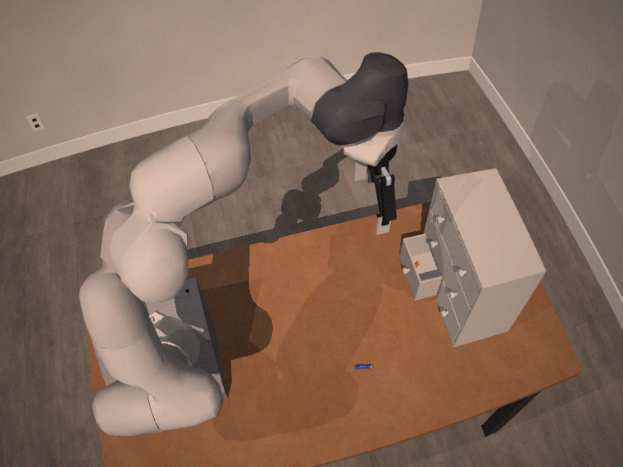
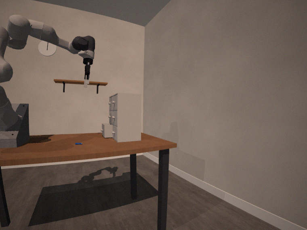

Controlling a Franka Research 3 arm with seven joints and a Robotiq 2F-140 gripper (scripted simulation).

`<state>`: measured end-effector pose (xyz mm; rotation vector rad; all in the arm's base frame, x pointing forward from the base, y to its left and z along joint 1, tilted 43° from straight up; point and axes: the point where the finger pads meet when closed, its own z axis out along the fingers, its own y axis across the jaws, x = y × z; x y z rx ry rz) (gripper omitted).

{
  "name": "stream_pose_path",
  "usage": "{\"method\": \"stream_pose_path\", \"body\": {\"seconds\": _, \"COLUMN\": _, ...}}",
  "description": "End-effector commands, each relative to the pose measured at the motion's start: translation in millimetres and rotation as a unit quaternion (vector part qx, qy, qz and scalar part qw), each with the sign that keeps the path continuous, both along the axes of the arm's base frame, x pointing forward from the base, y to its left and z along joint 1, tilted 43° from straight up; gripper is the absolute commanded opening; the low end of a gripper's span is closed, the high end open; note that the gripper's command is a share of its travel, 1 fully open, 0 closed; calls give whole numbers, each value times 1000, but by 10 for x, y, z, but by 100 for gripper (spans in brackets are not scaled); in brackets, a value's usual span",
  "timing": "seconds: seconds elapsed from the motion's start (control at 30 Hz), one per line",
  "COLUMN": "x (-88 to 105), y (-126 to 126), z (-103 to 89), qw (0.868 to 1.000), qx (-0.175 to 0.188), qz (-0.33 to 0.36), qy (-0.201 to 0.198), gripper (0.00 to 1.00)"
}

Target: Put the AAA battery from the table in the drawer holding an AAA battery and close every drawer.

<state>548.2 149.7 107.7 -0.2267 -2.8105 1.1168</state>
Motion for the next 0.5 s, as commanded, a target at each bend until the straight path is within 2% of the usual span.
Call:
{"method": "stream_pose_path", "body": {"seconds": 0.0, "x": 12, "y": -28, "z": 2, "qw": 999, "qx": 4, "qz": 27, "qy": 17, "gripper": 100}}
{"method": "stream_pose_path", "body": {"seconds": 0.47, "x": -55, "y": -209, "z": -38, "qw": 994, "qx": 15, "qz": 80, "qy": 67, "gripper": 100}}
